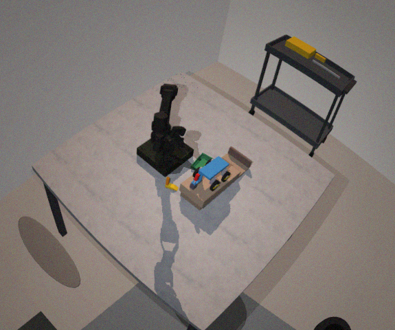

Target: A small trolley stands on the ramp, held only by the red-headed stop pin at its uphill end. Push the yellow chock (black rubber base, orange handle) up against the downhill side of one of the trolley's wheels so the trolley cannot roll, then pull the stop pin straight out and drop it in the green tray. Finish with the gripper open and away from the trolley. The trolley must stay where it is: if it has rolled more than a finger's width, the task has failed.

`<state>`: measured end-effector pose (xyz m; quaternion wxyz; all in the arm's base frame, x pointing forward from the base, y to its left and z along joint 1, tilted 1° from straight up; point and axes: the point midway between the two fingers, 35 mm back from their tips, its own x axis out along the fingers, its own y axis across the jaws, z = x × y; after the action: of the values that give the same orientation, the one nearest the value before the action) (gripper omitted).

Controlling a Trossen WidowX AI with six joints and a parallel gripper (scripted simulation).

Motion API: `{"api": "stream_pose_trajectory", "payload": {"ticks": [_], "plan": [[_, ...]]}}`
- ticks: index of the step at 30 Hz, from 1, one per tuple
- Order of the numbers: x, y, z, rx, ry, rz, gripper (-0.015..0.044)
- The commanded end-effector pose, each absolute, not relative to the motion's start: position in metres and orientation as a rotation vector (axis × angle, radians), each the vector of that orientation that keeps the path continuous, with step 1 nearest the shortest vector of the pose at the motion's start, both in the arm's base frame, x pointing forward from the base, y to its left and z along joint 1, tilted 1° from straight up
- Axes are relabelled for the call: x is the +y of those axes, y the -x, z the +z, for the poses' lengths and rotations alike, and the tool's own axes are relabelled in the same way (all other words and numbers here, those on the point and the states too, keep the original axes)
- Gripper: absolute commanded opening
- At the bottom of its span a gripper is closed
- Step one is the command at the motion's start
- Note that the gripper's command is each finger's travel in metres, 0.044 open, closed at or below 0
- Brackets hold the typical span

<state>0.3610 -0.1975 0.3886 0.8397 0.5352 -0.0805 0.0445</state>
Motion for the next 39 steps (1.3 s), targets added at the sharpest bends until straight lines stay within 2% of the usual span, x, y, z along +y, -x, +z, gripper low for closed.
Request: {"api": "stream_pose_trajectory", "payload": {"ticks": [1, 21, 39], "plan": [[-0.201, -0.366, 0.374, -0.137, -1.013, 0.025, 0.0190], [-0.203, -0.376, 0.286, 0.228, -0.279, -0.179, 0.0190], [-0.185, -0.353, 0.206, 0.669, 0.431, -0.009, 0.0190]]}}
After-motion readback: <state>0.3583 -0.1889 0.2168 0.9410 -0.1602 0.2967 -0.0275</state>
